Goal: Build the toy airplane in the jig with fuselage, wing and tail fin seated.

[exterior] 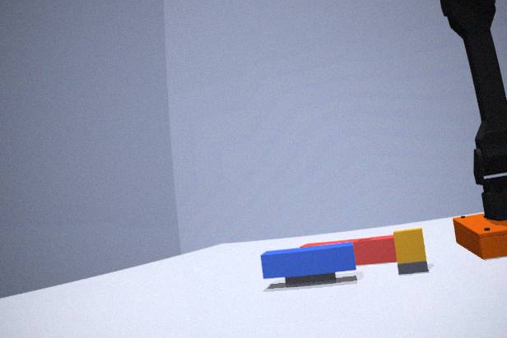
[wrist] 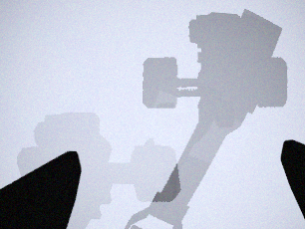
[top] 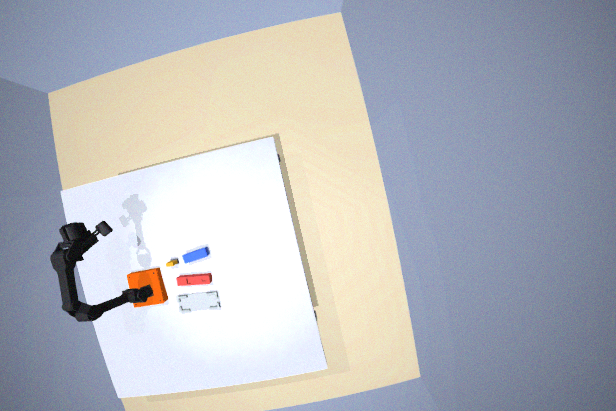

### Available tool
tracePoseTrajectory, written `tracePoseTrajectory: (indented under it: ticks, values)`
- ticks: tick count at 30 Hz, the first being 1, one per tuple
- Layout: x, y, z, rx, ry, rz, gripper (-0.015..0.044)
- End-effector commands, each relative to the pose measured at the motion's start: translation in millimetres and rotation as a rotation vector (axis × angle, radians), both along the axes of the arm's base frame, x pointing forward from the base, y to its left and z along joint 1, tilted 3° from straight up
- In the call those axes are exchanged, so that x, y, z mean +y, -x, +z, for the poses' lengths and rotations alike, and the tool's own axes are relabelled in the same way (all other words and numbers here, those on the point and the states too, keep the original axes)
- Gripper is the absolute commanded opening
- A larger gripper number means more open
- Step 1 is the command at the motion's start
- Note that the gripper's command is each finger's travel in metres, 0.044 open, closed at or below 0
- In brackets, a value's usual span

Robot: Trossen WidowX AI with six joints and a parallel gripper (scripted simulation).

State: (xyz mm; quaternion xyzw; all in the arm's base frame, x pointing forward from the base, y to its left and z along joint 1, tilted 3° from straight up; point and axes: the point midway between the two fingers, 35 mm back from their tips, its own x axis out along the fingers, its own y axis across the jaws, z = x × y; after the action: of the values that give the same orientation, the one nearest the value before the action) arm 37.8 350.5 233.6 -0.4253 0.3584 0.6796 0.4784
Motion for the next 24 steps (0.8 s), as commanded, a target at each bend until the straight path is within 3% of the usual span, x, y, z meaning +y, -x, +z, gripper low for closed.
tracePoseTrajectory:
  ticks: [1,13,24]
  values:
    - [-24.0,-67.4,-14.0,0.010,0.050,-0.271,0.0440]
    - [-158.6,-215.0,-59.5,0.094,0.195,-1.071,0.0440]
    - [-321.4,-249.5,-98.0,0.227,0.305,-1.777,0.0440]
